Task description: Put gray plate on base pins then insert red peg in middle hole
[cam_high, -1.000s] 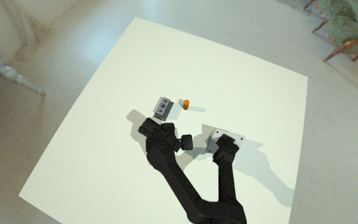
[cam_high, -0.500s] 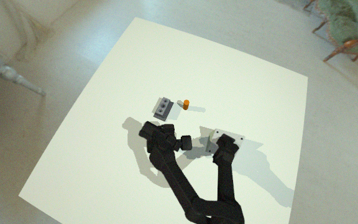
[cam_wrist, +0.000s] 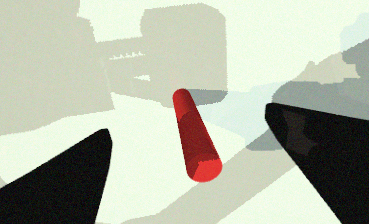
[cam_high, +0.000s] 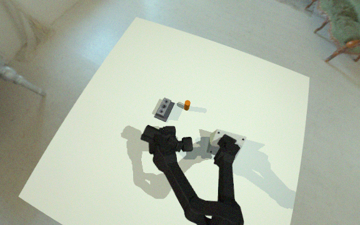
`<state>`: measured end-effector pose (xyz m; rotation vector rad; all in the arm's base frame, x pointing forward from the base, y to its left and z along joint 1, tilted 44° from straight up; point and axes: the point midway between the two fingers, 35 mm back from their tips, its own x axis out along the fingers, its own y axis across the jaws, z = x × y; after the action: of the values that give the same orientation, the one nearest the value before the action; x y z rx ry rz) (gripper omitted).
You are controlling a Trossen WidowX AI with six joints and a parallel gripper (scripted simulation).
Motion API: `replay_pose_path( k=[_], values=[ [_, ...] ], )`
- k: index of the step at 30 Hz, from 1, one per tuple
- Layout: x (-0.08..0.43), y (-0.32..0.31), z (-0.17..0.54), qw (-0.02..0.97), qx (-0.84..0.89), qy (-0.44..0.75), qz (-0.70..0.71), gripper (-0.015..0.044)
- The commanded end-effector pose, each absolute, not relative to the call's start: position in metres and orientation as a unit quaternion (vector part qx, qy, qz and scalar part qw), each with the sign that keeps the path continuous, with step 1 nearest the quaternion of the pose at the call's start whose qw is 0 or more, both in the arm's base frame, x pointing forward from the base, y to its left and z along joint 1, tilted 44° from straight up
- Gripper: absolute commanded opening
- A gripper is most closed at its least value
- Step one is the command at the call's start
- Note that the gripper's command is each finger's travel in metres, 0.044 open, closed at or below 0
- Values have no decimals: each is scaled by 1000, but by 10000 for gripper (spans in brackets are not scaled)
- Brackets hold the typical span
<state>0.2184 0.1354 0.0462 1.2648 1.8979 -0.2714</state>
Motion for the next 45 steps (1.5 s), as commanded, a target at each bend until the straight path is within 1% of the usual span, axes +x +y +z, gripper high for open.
replay_pose_path(
  k=[1, 13, 20, 27, 45],
  values=[
    [217, 137, 45, 407, 504, 754, -108, 361],
    [217, 137, 45, 407, 504, 754, -108, 46],
    [217, 137, 45, 407, 504, 754, -108, 0],
    [220, 132, 49, 408, 504, 753, -109, 0],
    [235, 94, 87, 411, 503, 752, -112, 0]
  ],
)
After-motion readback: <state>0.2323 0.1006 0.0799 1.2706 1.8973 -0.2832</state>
